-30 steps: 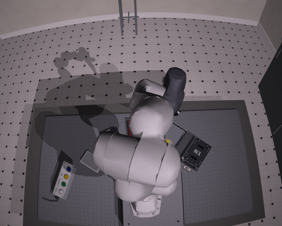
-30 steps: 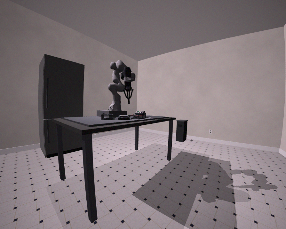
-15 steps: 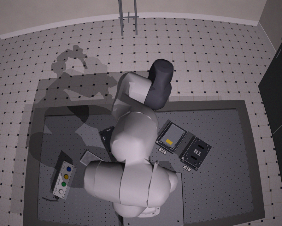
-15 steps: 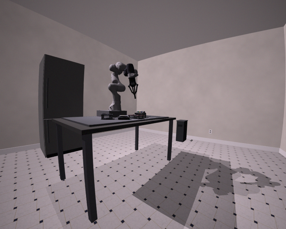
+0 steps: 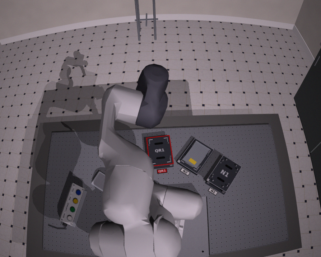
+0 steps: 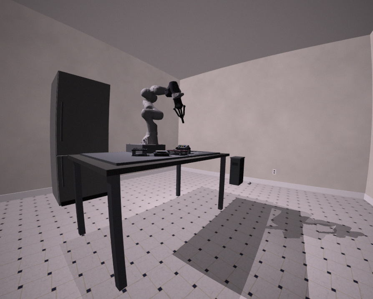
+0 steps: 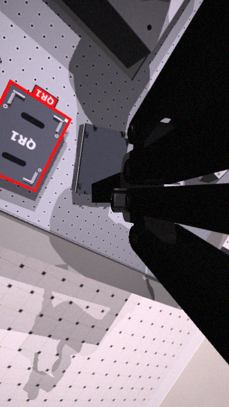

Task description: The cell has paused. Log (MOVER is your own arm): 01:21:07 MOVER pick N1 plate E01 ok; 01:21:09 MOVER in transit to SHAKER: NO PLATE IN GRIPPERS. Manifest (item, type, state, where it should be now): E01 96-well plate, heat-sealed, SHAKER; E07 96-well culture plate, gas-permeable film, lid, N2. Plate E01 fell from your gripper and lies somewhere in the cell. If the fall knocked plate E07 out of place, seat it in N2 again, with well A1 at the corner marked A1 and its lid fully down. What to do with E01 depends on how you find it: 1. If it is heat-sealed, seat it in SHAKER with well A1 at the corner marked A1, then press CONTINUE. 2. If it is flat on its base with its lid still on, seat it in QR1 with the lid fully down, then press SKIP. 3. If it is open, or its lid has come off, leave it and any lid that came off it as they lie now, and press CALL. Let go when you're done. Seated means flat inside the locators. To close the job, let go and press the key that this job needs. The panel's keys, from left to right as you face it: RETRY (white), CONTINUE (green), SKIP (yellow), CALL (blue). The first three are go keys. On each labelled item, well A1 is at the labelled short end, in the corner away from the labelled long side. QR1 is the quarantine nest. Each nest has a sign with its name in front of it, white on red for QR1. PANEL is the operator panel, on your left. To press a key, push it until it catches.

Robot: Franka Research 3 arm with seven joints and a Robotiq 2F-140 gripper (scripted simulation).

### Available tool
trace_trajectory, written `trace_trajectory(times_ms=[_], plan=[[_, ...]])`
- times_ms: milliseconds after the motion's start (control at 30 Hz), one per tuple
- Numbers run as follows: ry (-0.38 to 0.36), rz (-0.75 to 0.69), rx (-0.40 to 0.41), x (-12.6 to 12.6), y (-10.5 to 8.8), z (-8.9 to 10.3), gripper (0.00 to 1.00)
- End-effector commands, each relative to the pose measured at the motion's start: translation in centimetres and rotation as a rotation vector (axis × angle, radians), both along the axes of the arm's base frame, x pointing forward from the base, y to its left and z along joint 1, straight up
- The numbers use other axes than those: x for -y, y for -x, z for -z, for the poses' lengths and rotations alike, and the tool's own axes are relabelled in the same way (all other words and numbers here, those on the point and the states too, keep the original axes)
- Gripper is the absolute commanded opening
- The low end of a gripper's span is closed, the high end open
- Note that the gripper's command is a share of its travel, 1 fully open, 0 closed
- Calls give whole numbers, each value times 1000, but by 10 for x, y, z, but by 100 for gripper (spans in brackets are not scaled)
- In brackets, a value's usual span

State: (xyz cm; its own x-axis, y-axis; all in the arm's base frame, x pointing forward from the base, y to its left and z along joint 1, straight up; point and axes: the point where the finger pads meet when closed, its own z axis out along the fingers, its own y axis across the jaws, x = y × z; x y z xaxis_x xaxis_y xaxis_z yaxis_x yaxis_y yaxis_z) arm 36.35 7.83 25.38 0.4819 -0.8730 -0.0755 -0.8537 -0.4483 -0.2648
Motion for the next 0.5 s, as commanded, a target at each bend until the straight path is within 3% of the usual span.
trace_trajectory(times_ms=[0, 167, 367, 467], plan=[[-54, 229, -72, -37, 23, -8, 10], [-75, 317, -93, -84, 45, -14, 10], [-77, 394, -116, -133, 73, -6, 10], [-80, 432, -128, -140, 78, -3, 10]])
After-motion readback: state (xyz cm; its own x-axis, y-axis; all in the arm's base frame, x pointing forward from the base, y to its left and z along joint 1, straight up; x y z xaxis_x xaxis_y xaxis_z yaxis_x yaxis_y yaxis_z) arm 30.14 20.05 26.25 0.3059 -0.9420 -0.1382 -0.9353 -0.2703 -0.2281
